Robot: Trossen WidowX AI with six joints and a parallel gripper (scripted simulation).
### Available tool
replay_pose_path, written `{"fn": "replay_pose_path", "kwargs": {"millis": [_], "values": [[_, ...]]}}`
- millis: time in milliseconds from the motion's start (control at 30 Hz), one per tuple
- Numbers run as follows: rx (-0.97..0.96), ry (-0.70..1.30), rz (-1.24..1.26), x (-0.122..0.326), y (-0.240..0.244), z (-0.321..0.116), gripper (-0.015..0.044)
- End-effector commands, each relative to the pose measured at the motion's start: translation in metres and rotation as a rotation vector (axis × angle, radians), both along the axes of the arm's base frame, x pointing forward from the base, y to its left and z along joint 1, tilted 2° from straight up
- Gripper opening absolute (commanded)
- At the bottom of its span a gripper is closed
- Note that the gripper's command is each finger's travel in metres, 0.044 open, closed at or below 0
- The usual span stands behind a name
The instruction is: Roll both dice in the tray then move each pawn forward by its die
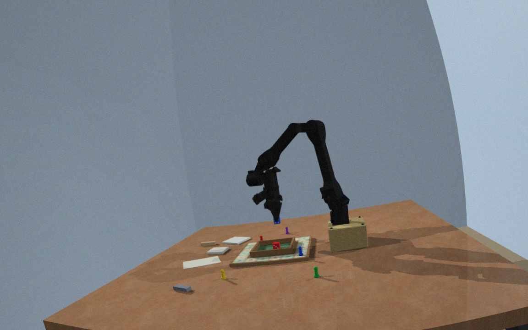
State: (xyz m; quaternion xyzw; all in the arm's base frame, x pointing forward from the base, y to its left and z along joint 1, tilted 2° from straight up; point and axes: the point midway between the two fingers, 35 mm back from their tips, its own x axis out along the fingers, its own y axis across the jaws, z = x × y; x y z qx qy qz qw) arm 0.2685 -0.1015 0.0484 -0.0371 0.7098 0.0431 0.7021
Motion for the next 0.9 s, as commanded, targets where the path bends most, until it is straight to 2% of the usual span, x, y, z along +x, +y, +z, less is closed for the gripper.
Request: {"fn": "replay_pose_path", "kwargs": {"millis": [0,400,533,867], "values": [[0.001,-0.014,-0.015,0.013,0.013,-0.001,0.0000],[0.007,-0.005,-0.095,0.040,0.068,-0.013,0.0000],[0.008,-0.010,-0.100,0.042,0.071,-0.014,0.0000],[0.039,-0.325,-0.118,0.050,0.068,-0.028,0.0000]]}}
